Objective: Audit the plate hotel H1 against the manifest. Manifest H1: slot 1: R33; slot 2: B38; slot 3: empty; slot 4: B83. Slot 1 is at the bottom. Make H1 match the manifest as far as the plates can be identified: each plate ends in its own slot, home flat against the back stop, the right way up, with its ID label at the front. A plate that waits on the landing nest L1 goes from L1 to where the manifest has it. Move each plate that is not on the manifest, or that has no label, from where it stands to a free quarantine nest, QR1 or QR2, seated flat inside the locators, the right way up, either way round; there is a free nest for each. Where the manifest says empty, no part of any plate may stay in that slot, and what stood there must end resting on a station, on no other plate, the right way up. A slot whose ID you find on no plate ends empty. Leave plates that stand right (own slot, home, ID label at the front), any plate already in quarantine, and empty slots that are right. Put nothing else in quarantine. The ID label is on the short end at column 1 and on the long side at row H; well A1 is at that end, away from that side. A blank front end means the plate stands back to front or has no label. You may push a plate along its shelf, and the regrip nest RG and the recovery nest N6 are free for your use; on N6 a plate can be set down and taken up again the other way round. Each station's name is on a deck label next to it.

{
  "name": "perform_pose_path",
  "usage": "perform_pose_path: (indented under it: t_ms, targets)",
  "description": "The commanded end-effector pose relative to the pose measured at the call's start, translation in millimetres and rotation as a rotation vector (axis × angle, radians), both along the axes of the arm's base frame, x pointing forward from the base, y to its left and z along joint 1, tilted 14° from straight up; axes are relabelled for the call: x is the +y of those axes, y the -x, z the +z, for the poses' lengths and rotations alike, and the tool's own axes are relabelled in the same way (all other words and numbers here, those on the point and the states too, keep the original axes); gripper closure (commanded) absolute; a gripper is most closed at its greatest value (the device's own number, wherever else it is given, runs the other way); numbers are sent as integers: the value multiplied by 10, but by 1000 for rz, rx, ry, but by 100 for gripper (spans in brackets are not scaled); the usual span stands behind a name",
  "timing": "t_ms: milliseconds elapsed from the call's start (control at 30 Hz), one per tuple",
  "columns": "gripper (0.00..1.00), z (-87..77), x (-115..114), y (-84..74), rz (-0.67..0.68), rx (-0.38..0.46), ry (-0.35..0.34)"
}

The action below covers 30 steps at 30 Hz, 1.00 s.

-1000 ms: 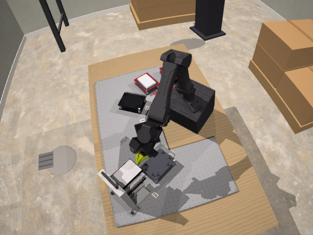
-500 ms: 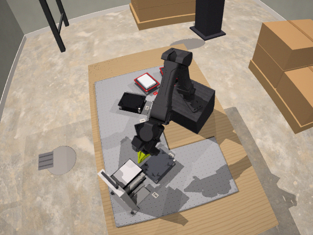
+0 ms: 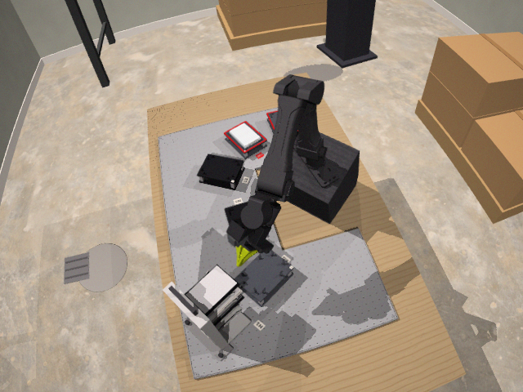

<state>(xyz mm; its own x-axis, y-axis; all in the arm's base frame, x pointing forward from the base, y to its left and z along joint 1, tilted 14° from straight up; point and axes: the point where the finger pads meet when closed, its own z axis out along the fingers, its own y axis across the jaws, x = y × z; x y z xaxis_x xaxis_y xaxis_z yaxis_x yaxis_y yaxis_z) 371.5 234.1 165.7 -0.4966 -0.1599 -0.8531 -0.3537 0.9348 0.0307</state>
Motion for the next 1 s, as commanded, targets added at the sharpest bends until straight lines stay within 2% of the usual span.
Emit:
perform_pose_path:
  t_ms: [0, 967]
  targets:
    - [100, 60, -11, 56, -2, -18, -10]
    - [100, -88, -175, 482, -3, -4, -1]
